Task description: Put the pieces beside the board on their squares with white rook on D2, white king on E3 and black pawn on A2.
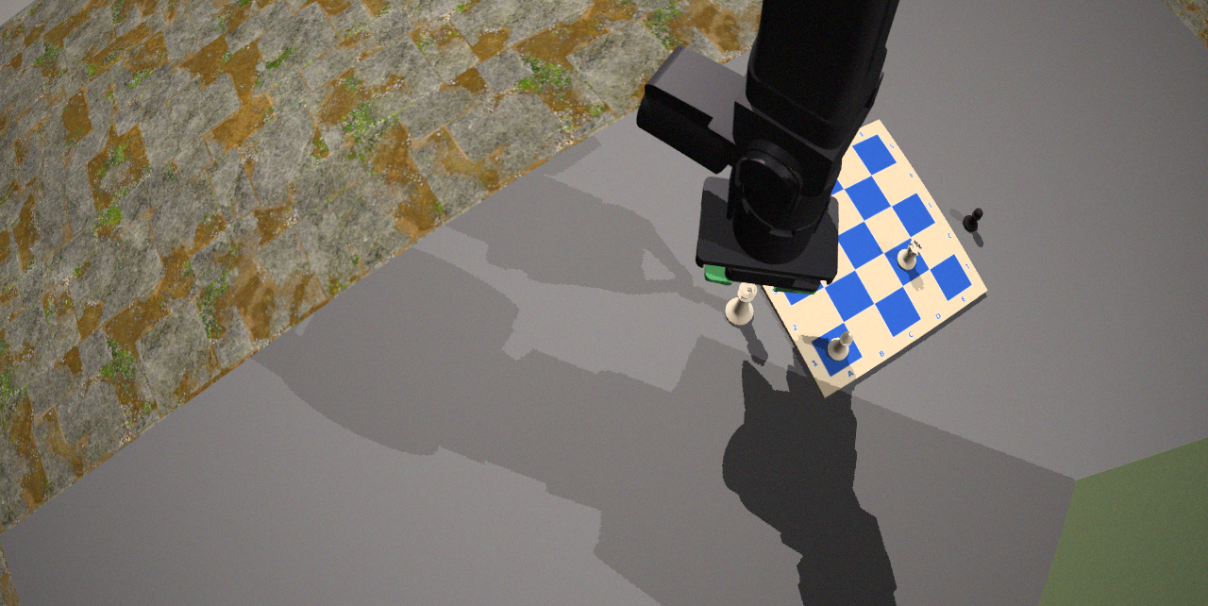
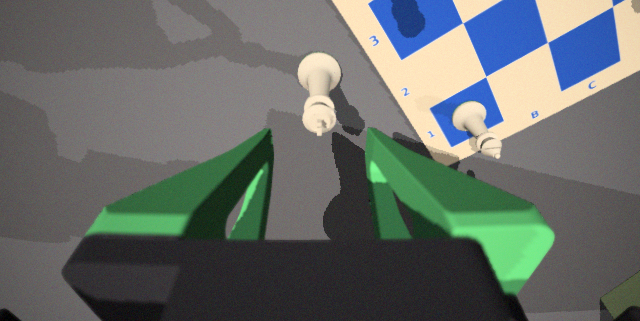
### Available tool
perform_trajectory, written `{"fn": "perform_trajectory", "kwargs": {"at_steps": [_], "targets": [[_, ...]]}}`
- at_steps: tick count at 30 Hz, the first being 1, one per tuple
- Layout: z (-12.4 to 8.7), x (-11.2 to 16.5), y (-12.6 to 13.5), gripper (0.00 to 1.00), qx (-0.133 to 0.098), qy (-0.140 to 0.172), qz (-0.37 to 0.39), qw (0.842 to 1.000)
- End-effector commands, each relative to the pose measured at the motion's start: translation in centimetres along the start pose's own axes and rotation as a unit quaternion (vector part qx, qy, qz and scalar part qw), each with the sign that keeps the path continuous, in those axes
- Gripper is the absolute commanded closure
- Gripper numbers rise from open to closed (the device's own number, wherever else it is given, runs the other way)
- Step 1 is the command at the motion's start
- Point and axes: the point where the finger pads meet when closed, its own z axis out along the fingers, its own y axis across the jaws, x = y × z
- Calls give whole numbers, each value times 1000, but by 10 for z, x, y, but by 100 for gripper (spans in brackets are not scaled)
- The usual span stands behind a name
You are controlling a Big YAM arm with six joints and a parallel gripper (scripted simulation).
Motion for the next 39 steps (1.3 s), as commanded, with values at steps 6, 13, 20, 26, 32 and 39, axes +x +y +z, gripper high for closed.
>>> {"fn": "perform_trajectory", "kwargs": {"at_steps": [6,13,20,26,32,39], "targets": [[4,5,1,60,0,0,3,1000],[3,10,-1,60,1,1,3,1000],[2,6,1,60,-2,-2,6,1000],[2,6,1,60,-1,-2,6,1000],[2,6,1,60,-1,-2,6,1000],[2,6,1,60,-1,-2,6,1000]]}}
